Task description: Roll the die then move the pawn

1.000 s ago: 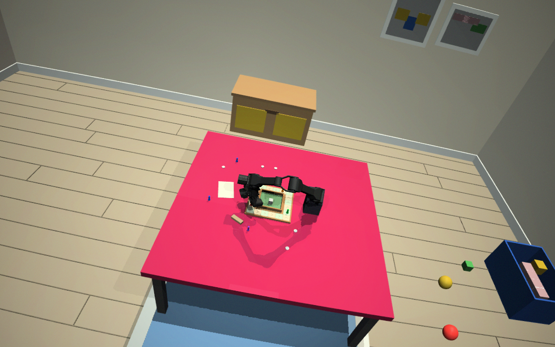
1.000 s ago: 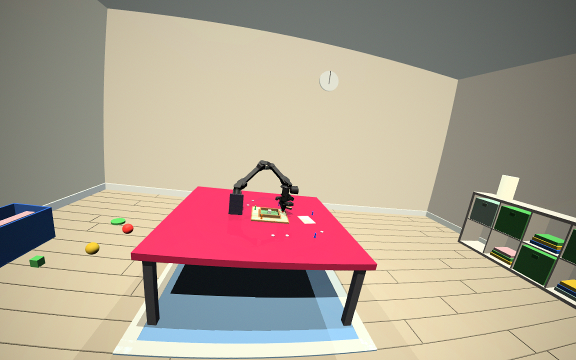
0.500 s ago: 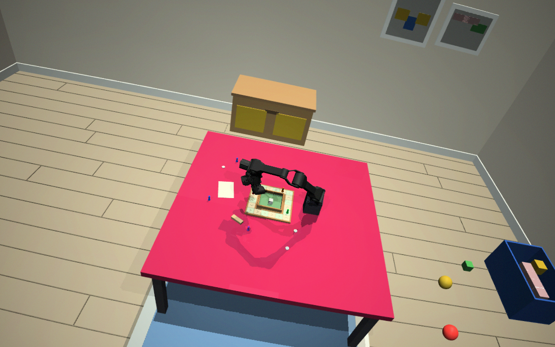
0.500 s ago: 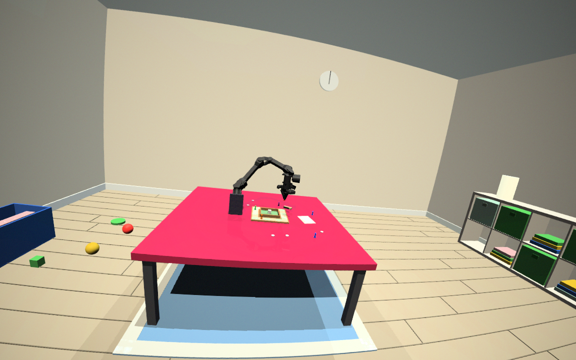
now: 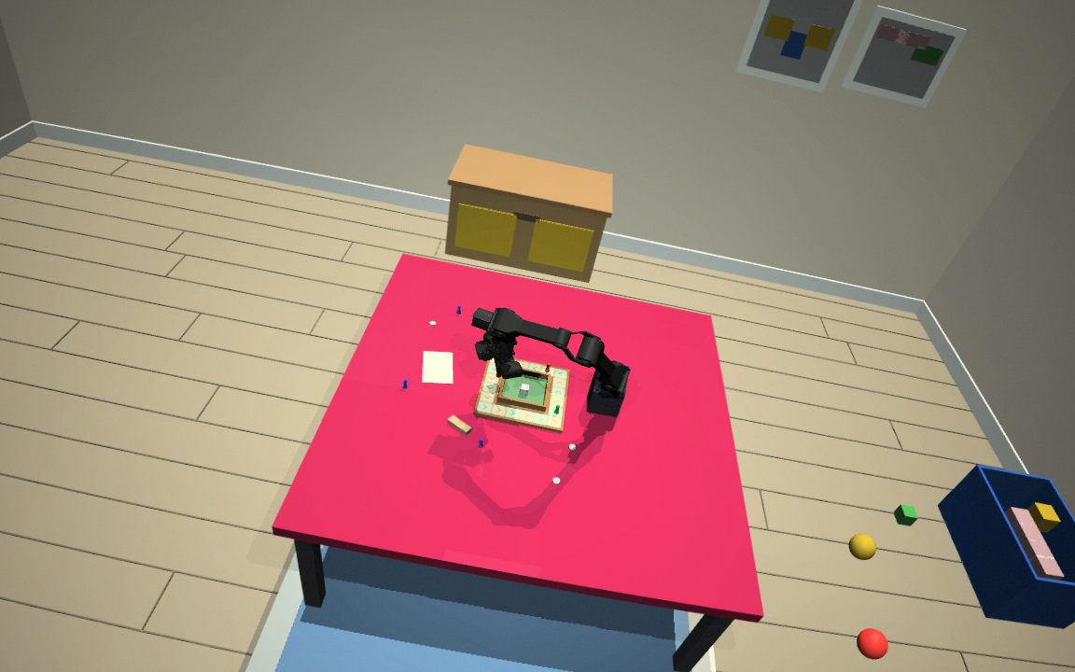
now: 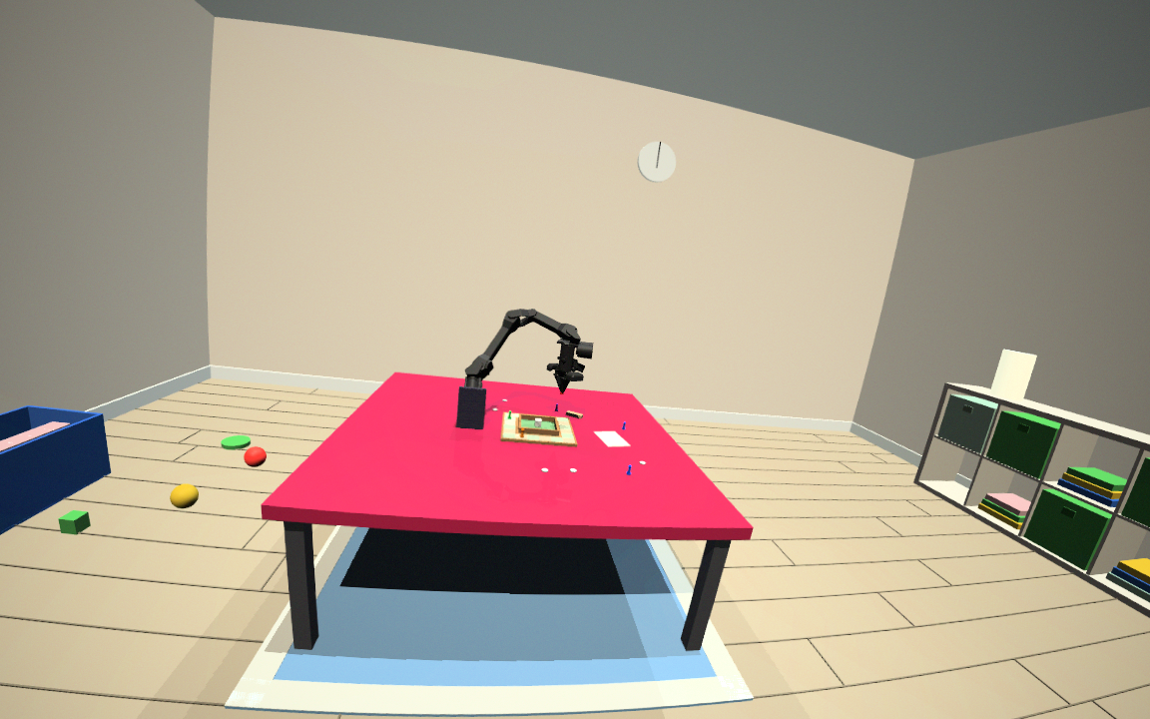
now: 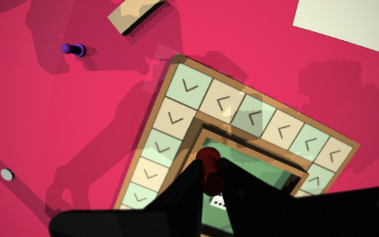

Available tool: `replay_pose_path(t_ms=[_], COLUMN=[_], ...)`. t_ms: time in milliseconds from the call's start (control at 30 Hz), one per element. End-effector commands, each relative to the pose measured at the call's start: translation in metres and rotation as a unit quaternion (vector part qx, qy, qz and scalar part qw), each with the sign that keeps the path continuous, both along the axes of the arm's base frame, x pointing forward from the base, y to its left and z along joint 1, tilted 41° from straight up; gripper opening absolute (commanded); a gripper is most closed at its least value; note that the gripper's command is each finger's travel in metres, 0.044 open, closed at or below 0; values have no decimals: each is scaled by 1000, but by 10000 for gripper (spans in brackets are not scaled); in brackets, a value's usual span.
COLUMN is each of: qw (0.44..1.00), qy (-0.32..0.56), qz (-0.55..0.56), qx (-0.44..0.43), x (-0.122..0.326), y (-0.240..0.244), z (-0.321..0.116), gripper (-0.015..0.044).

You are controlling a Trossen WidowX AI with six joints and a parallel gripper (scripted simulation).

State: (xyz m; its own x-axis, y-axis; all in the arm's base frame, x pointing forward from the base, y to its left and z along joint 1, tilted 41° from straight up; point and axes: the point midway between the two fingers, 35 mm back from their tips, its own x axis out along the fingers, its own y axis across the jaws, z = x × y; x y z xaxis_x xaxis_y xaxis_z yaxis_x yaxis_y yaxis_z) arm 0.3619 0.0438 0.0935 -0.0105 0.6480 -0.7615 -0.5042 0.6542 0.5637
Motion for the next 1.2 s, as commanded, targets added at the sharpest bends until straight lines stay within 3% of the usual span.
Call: replay_pose_path(t_ms=[0,1167], qw=[1000,1000], qy=[3,5], qz=[-4,-7], qx=[-4,-5], x=[-11,-133], y=[5,50], z=[2,-9], gripper=[0,0])
